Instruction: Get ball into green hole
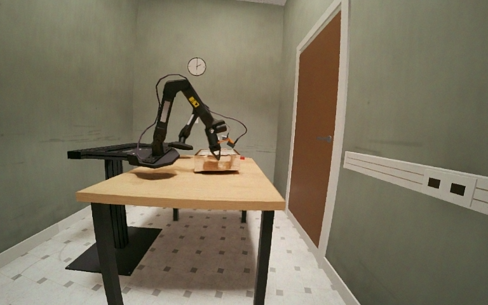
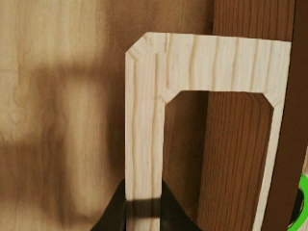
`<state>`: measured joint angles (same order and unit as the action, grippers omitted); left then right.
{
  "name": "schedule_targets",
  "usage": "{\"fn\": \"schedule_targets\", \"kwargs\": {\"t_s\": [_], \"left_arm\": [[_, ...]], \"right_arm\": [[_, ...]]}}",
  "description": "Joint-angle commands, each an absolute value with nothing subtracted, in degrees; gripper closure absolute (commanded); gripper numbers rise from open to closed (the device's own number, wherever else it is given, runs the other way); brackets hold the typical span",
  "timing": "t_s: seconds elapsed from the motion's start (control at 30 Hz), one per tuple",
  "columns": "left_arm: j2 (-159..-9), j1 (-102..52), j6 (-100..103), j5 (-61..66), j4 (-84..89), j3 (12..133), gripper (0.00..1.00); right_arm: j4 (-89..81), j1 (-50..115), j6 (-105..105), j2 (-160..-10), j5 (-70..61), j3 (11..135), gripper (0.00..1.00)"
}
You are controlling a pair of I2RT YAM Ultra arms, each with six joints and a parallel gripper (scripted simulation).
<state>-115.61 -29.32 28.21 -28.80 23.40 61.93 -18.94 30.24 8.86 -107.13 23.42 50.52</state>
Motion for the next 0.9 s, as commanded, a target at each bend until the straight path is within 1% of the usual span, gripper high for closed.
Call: {"fn": "schedule_targets", "kwargs": {"t_s": [0.0,0.07,0.13,0.2,0.3,0.5,0.7,0.73,0.8,0.83,0.87], "left_arm": [[-112.4,-28.3,26.0,-26.6,19.1,64.6,1.0],[-113.8,-30.1,28.9,-29.5,25.5,66.2,1.0],[-115.4,-27.8,27.0,-26.3,24.0,66.9,1.0],[-115.8,-29.9,29.5,-29.2,29.7,69.1,1.0],[-115.2,-30.6,30.3,-30.7,30.6,70.6,1.0],[-114.8,-30.9,29.2,-30.3,28.6,71.0,1.0],[-114.5,-31.7,31.2,-31.5,29.2,71.1,1.0],[-113.9,-31.8,30.0,-31.8,26.6,70.0,1.0],[-113.7,-32.3,31.5,-32.8,26.8,69.4,1.0],[-114.2,-32.1,29.6,-32.1,24.0,65.4,1.0],[-113.7,-32.0,28.9,-31.4,21.7,64.6,1.0]], "right_arm": [[-22.0,32.9,10.7,-107.5,27.0,56.1,1.0],[-20.5,31.9,8.5,-107.4,23.1,56.9,1.0],[-24.4,32.3,10.6,-107.6,25.5,58.5,1.0],[-23.0,29.2,8.2,-108.5,22.2,59.4,1.0],[-20.2,29.2,7.4,-106.7,21.3,58.9,1.0],[-20.3,30.3,8.1,-106.2,22.6,59.2,1.0],[-17.4,28.6,7.1,-106.0,20.8,57.5,1.0],[-15.9,29.7,7.4,-106.6,22.3,52.7,1.0],[-14.0,29.8,6.8,-106.5,20.8,52.4,1.0],[-14.3,30.3,7.5,-105.9,23.1,52.2,1.0],[-14.8,30.9,9.2,-105.1,24.3,52.1,1.0]]}}
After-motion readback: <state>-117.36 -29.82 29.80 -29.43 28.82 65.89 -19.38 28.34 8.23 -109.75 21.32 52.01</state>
